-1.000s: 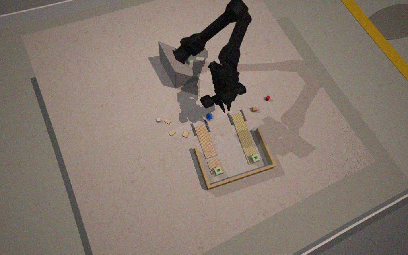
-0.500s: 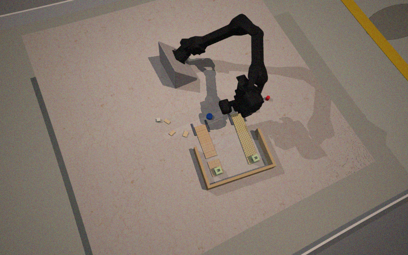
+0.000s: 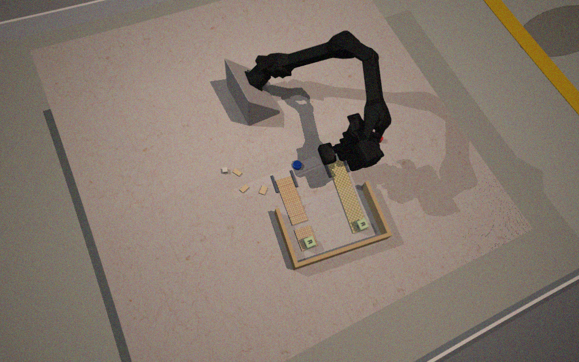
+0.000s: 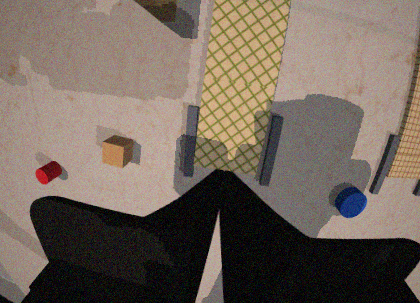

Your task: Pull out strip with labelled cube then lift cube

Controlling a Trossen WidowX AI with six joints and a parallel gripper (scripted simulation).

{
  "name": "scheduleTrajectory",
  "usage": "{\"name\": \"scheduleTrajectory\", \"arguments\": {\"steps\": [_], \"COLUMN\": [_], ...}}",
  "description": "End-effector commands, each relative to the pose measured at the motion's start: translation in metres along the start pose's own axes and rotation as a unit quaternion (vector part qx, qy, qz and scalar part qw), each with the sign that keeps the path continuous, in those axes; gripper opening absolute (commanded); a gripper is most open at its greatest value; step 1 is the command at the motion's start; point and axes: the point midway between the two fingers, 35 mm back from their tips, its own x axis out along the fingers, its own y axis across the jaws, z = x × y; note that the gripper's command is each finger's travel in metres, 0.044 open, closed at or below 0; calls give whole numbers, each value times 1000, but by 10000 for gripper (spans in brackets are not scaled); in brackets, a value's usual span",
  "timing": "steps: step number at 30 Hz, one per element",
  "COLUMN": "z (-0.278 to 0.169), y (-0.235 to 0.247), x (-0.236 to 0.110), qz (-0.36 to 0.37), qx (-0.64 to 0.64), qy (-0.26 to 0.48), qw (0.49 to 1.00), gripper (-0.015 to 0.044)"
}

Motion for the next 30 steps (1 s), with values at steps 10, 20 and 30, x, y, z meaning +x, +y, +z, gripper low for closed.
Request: {"name": "scheduleTrajectory", "arguments": {"steps": [10,20,30], "z": [0,1,0], "y": [-2,-3,-4], "x": [23,40,56], "qz": [-3,-2,-1], "qx": [5,5,5], "qy": [4,4,4], "qw": [1000,1000,1000], "gripper": [0,0,0]}}
